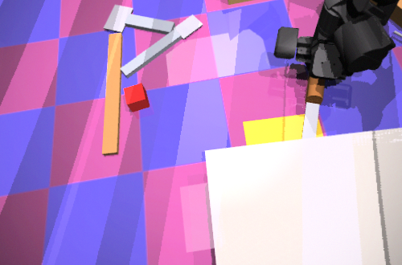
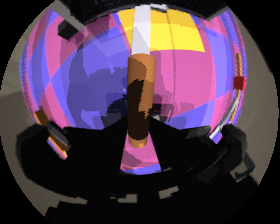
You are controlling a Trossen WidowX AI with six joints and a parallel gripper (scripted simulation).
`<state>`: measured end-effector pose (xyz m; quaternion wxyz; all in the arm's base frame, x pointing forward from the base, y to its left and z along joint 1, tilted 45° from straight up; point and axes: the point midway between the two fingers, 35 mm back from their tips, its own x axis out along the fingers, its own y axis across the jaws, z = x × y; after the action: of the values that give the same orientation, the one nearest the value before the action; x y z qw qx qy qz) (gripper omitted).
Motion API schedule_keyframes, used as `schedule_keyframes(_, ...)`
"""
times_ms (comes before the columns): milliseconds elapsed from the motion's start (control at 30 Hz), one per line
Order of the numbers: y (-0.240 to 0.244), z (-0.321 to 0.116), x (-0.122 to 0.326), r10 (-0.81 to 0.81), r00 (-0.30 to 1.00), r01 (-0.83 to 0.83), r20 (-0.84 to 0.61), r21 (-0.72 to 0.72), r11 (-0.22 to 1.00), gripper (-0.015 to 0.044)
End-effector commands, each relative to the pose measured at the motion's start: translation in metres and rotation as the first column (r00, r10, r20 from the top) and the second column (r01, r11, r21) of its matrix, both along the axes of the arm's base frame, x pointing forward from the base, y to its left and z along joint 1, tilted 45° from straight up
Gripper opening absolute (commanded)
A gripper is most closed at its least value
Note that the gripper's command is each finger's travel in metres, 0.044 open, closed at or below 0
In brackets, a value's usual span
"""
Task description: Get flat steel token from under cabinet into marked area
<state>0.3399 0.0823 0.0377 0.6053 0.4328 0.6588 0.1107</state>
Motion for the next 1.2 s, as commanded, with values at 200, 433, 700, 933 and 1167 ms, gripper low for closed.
schedule_keyframes(200,-0.008,-0.011,-0.007,-0.002,1.000,0.002,-0.007,-0.010,1.000,0.0000)
schedule_keyframes(433,-0.009,-0.011,-0.007,-0.002,1.000,0.002,-0.007,-0.010,1.000,0.0000)
schedule_keyframes(700,-0.006,-0.009,-0.011,-0.002,1.000,0.002,-0.007,-0.010,1.000,0.0000)
schedule_keyframes(933,-0.002,-0.007,-0.019,-0.002,1.000,0.002,-0.008,-0.010,1.000,0.0000)
schedule_keyframes(1167,0.001,-0.004,-0.026,-0.002,1.000,0.002,-0.008,-0.009,1.000,0.0000)
